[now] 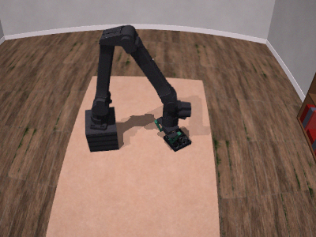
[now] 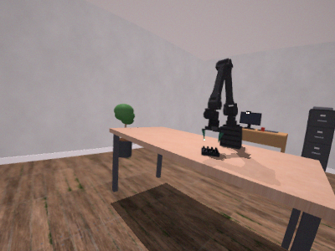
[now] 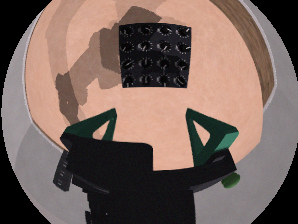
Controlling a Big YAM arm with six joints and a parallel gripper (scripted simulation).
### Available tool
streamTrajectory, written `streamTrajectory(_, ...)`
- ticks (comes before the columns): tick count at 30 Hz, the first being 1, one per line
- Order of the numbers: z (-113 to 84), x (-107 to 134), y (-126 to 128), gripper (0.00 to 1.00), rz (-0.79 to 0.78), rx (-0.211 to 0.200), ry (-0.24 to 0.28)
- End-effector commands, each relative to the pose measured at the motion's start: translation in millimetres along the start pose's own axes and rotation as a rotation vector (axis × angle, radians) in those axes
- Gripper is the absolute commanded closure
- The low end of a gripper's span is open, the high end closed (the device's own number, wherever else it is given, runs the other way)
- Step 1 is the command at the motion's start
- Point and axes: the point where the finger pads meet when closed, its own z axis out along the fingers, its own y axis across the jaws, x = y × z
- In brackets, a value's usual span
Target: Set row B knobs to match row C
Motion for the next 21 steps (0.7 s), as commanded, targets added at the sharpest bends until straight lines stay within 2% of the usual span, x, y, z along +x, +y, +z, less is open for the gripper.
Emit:
streamTrajectory(1, -7.0, -7.8, -8.2, 0.00, 0.003, 0.019, -0.035)
streamTrajectory(13, -7.1, -8.1, -8.3, 0.00, 0.008, 0.019, -0.035)
streamTrajectory(18, -9.9, -19.1, -12.0, 0.00, 0.083, 0.015, -0.032)
streamTrajectory(21, -7.7, -23.8, -8.5, 0.00, 0.192, 0.009, -0.022)
